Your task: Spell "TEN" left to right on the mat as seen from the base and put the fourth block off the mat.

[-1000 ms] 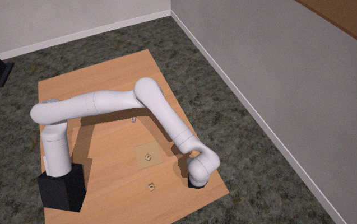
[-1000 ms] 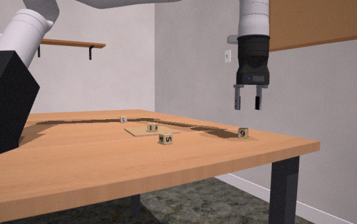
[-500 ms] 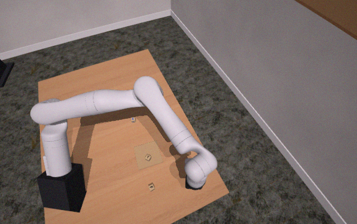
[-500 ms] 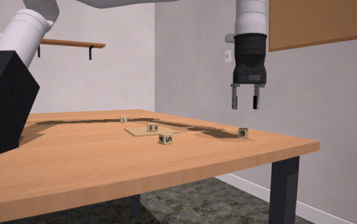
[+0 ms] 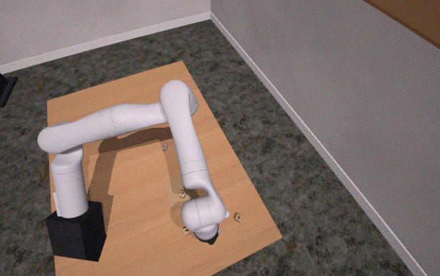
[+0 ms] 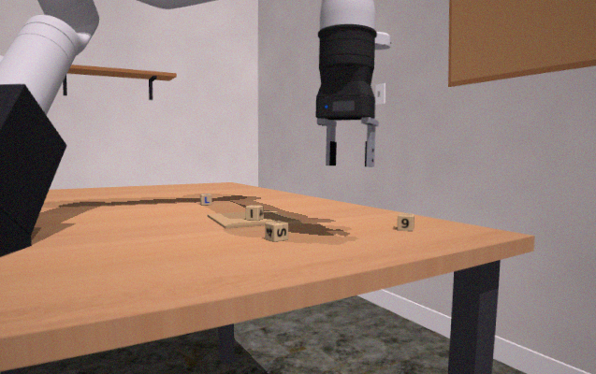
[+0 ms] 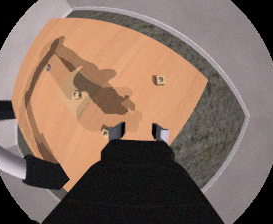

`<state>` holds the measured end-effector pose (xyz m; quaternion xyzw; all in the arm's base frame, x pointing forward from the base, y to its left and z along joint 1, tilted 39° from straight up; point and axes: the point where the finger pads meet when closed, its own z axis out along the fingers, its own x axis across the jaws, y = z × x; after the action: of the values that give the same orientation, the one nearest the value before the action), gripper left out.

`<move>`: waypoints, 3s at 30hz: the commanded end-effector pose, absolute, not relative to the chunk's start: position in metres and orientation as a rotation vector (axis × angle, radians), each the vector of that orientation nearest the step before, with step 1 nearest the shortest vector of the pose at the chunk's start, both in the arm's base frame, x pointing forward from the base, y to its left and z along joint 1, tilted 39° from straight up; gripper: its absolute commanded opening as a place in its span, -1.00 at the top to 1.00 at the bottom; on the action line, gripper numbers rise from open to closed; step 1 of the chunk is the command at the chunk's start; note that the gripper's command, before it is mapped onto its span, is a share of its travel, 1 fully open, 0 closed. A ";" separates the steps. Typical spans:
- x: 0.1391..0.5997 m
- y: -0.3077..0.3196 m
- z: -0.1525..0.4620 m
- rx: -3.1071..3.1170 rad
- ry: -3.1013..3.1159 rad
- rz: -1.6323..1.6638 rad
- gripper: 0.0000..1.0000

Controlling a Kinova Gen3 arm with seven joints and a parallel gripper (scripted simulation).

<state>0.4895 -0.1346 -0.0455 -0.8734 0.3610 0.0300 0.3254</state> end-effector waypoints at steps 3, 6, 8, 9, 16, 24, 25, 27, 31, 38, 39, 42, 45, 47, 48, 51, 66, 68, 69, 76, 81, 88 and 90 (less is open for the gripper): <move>0.451 -0.131 -0.034 -2.198 1.134 0.138 -1.00; 0.433 -0.127 -0.031 -2.149 1.227 0.172 -1.00; 0.417 -0.123 -0.028 -2.102 1.305 0.201 -1.00; 0.410 -0.121 -0.027 -2.082 1.338 0.214 -1.00; 0.387 -0.113 -0.021 -2.003 1.453 0.258 -1.00; 0.386 -0.113 -0.021 -2.000 1.457 0.259 -1.00; 0.386 -0.113 -0.021 -2.000 1.457 0.259 -1.00; 0.386 -0.113 -0.021 -2.000 1.457 0.259 -1.00; 0.386 -0.113 -0.021 -2.000 1.457 0.259 -1.00; 0.386 -0.112 -0.021 -2.005 1.450 0.257 -1.00; 0.386 -0.112 -0.021 -2.008 1.446 0.255 -1.00; 0.386 -0.112 -0.021 -2.021 1.426 0.247 -1.00; 0.386 -0.111 -0.022 -2.042 1.393 0.234 -1.00; 0.387 -0.110 -0.023 -2.061 1.362 0.223 -1.00; 0.387 -0.110 -0.023 -2.072 1.344 0.216 -1.00; 0.387 -0.108 -0.024 -2.109 1.279 0.191 -1.00; 0.390 -0.098 -0.032 -2.316 0.825 0.020 -1.00; 0.390 -0.097 -0.034 -2.346 0.736 -0.012 -1.00; 0.391 -0.096 -0.035 -2.360 0.690 -0.029 -1.00; 0.391 -0.092 -0.040 -2.419 0.457 -0.114 -1.00; 0.392 -0.089 -0.045 -2.458 0.228 -0.197 -1.00; 0.394 -0.086 -0.051 -2.480 -0.018 -0.285 -1.00; 0.394 -0.086 -0.052 -2.482 -0.054 -0.297 -1.00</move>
<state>0.3934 -0.0847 -0.0510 -0.9420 -0.0124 -0.1091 0.3170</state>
